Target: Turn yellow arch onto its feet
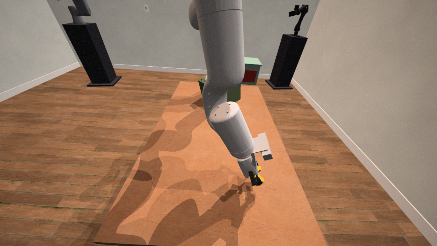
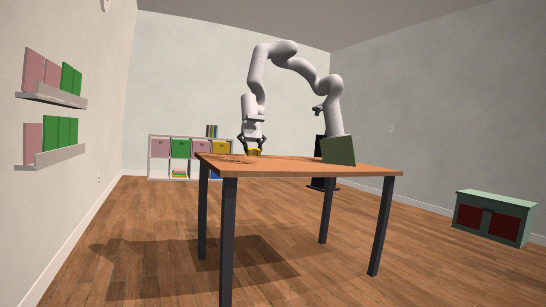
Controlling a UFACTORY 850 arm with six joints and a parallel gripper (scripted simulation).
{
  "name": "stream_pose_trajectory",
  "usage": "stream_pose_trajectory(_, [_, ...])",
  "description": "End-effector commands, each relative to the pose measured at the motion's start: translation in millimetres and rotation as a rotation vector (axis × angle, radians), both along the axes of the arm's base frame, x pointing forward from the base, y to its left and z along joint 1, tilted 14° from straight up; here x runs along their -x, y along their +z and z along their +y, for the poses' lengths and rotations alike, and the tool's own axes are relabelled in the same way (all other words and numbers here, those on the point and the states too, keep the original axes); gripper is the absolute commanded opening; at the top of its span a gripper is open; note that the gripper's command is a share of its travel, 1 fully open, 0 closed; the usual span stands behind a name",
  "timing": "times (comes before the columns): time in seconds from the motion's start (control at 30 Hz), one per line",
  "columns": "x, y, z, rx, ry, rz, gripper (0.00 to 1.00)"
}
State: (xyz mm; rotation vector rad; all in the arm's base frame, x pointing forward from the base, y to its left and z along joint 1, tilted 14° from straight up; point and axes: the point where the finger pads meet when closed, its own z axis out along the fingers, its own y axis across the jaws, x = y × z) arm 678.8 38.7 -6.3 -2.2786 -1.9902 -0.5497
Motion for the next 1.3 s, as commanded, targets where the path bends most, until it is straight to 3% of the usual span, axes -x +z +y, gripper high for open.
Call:
stream_pose_trajectory(0.0, [-0.9, 1.1, 0.4, 0.003, 0.0, 0.002, 0.72])
stream_pose_trajectory(0.63, [6.7, -1.8, 1.8, 0.058, -0.004, 0.047, 0.72])
stream_pose_trajectory(1.27, [5.0, -1.1, 2.2, 0.216, -0.035, 0.066, 0.72])
